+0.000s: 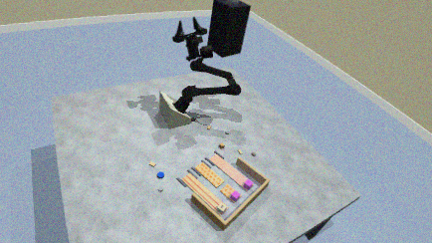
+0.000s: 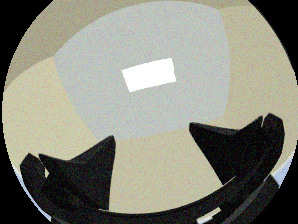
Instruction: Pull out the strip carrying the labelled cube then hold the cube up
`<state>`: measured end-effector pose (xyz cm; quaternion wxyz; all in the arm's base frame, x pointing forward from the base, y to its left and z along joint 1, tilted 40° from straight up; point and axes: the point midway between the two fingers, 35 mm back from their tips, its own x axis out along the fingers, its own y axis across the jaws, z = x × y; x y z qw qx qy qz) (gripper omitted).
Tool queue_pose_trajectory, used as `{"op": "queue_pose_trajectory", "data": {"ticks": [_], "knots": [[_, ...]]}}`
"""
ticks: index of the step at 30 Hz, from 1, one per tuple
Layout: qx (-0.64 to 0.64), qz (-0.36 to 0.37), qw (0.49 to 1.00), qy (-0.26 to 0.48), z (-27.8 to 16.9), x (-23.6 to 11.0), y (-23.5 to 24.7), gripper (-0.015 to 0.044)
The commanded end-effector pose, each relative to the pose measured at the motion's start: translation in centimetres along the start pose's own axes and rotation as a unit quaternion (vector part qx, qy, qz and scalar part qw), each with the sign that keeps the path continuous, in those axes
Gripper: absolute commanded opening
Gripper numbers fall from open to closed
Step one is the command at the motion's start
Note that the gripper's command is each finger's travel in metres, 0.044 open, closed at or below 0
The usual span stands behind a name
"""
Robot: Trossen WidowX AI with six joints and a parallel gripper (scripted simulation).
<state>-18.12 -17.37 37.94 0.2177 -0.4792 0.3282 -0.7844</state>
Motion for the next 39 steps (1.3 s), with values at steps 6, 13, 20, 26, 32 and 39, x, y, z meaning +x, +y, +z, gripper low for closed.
{"op": "queue_pose_trajectory", "data": {"ticks": [6, 13, 20, 26, 32, 39], "knots": [[0.129, 0.111, 0.984, -0.044, 2.8, 0.9, 5.9, 0.04], [0.304, 0.3, 0.899, -0.099, 9.5, -0.6, 14.5, 0.04], [0.427, 0.496, 0.746, -0.124, 17.6, -6.2, 21.0, 0.04], [0.465, 0.64, 0.597, -0.131, 24.0, -13.3, 23.7, 0.04], [0.466, 0.758, 0.443, -0.107, 28.5, -21.2, 24.1, 0.04], [0.398, 0.889, 0.224, -0.036, 31.6, -32.5, 22.0, 0.04]]}}
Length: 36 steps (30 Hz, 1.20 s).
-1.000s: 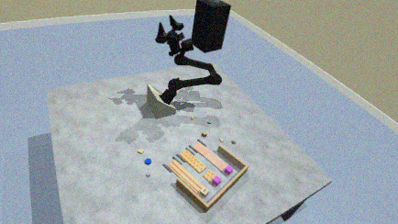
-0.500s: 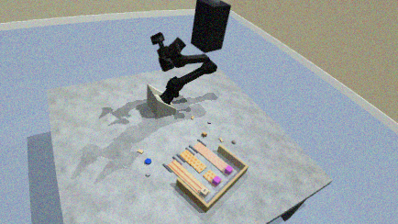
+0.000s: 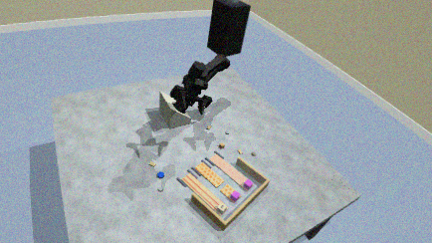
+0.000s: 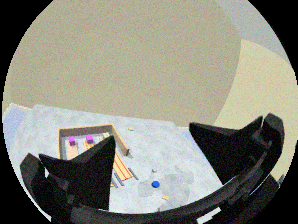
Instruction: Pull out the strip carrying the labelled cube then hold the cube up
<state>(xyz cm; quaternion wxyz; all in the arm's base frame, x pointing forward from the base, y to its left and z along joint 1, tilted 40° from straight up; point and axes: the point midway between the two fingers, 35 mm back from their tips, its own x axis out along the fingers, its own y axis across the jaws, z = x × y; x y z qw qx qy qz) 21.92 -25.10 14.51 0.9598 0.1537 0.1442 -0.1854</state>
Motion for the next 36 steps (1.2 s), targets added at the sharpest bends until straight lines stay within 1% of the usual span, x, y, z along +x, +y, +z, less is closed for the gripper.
{"op": "queue_pose_trajectory", "data": {"ticks": [1, 4, 6, 22, 25, 31, 36], "knots": [[0.087, 0.117, 0.986, 0.087, -3.4, 2.8, 6.0, 0.04], [0.138, 0.181, 0.961, 0.154, -5.7, 3.6, 10.1, 0.04], [0.15, 0.195, 0.954, 0.17, -6.2, 3.7, 11.0, 0.04], [0.15, 0.195, 0.954, 0.17, -6.2, 3.7, 11.0, 0.04], [0.14, 0.193, 0.952, 0.189, -6.1, 4.8, 10.6, 0.0321], [0.094, 0.195, 0.938, 0.272, -6.6, 9.1, 9.3, 0.0164], [0.051, 0.21, 0.914, 0.343, -7.9, 12.5, 8.6, 0.0033]]}}
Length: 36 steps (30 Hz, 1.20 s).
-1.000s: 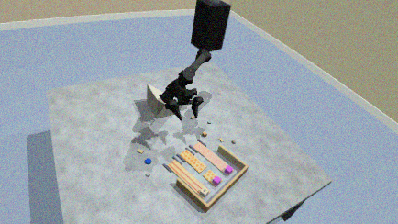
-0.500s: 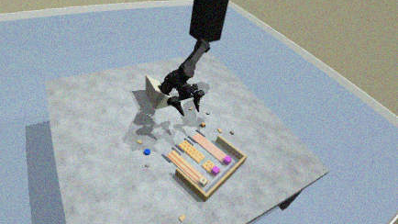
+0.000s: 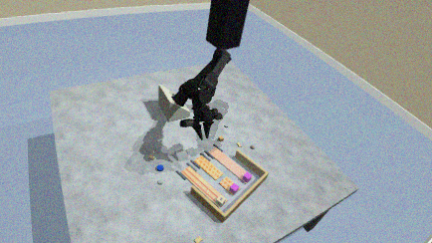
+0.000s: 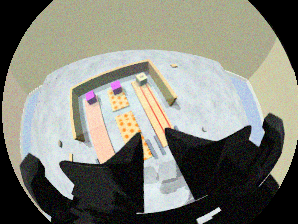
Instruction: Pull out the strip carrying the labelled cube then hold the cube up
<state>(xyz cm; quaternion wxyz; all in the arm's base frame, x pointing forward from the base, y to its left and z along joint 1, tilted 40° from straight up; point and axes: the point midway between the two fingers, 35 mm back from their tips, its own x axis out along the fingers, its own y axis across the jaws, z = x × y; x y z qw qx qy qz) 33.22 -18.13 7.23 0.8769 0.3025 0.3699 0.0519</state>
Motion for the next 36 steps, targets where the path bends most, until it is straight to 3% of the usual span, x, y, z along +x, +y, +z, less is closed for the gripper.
{"op": "queue_pose_trajectory", "data": {"ticks": [1, 16, 36], "knots": [[-0.024, 0.003, 0.997, 0.075, 0.3, 2.8, -1.7, 0.0006], [-0.121, 0.086, 0.936, 0.319, -2.9, 11.1, -5.8, 0.0], [-0.122, 0.088, 0.935, 0.322, -4.2, 12.8, -5.7, 0.0]]}}
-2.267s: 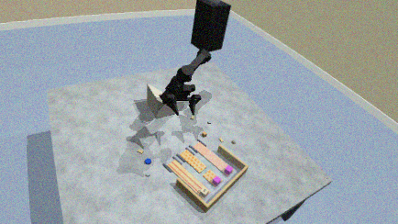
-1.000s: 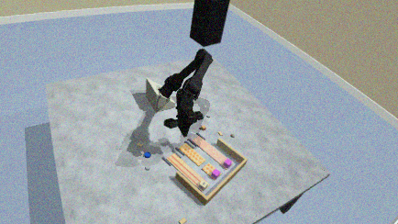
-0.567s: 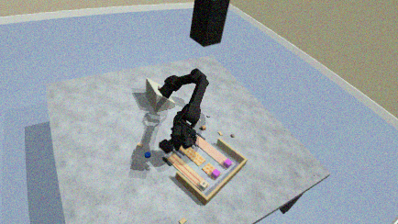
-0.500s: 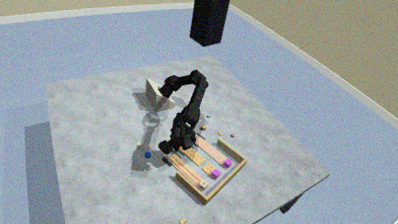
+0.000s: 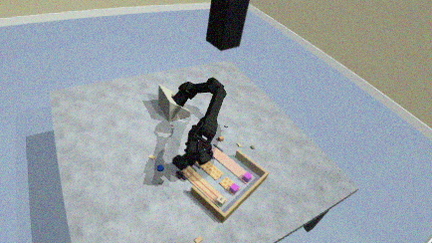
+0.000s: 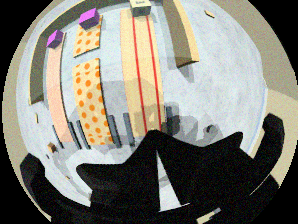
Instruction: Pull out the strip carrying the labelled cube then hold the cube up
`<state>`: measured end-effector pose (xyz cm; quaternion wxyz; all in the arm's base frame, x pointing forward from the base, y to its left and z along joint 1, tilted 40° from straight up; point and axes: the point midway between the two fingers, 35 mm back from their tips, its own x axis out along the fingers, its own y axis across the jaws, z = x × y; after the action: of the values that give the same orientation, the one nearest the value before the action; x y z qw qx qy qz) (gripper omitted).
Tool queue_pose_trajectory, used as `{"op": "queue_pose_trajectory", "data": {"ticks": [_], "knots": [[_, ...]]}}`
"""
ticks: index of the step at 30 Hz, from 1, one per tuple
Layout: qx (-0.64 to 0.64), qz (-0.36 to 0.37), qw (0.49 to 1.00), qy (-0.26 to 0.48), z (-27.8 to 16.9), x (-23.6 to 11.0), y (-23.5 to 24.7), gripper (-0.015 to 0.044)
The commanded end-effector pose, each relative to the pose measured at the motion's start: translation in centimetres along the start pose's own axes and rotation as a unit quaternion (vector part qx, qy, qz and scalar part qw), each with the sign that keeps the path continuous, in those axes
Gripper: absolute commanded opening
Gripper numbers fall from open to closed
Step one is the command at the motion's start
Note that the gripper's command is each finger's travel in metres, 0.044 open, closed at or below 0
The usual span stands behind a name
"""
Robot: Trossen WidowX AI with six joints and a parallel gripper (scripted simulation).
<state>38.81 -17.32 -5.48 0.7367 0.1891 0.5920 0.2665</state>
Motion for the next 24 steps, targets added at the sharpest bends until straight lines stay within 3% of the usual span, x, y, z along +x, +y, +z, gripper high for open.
{"op": "queue_pose_trajectory", "data": {"ticks": [1, 24], "knots": [[0.002, 0.003, 1.0, 0.004, -0.1, 1.1, 0.0, 0.0], [0.002, 0.004, 1.0, 0.004, -0.4, 4.9, 0.0, 0.0]]}}
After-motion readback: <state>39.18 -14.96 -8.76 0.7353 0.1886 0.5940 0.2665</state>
